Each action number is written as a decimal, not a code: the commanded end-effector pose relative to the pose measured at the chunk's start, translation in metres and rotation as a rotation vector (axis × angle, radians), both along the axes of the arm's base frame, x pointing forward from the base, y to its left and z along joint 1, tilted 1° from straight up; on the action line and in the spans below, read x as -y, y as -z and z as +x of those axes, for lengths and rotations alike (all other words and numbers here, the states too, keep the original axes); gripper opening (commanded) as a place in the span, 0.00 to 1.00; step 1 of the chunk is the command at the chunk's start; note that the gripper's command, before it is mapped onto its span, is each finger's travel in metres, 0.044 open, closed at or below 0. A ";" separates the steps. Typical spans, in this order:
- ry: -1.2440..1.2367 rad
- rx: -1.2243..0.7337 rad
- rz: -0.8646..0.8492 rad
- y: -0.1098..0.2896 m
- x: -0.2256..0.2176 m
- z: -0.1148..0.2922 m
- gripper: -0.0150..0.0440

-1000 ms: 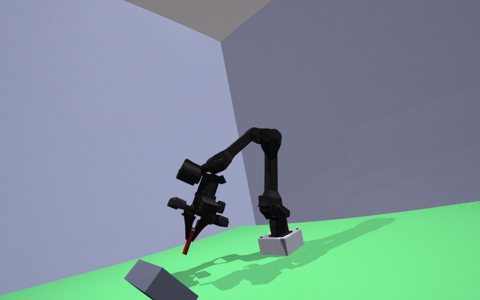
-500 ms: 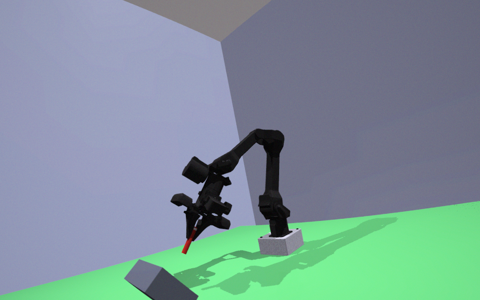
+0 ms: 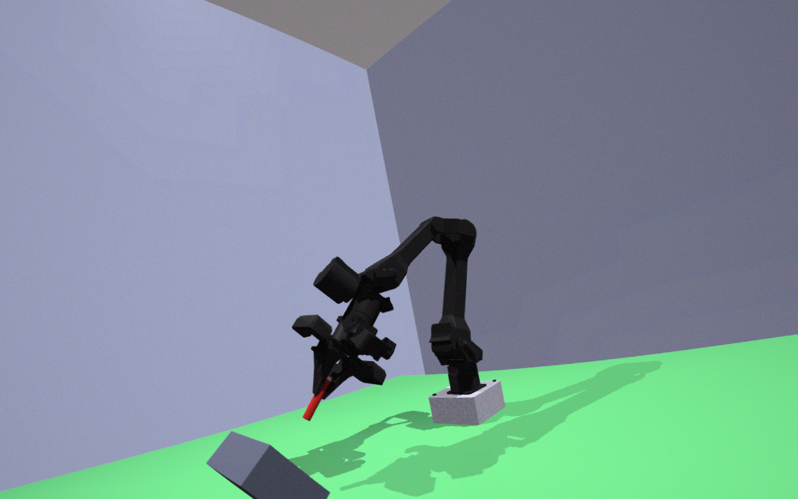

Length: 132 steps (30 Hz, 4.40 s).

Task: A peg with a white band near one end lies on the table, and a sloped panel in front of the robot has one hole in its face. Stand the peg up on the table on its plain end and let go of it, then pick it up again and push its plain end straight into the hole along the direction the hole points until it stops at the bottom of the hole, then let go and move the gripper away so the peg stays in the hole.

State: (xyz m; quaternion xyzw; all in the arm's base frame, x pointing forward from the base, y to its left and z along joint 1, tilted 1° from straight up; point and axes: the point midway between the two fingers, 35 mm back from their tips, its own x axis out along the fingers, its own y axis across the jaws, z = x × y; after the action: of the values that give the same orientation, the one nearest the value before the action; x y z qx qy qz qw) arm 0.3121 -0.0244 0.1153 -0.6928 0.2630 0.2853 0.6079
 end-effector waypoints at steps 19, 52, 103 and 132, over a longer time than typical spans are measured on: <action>-0.133 0.117 -0.058 -0.007 -0.025 0.002 0.25; -0.171 0.153 -0.075 0.009 -0.035 0.030 0.25; -0.190 0.177 -0.078 0.032 -0.043 0.058 0.25; -0.190 0.178 -0.078 0.037 -0.042 0.065 0.25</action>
State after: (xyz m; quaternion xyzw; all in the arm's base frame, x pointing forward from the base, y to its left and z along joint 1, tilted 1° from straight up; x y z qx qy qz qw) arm 0.3759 0.0179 0.0812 -0.7606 0.1514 0.2665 0.5724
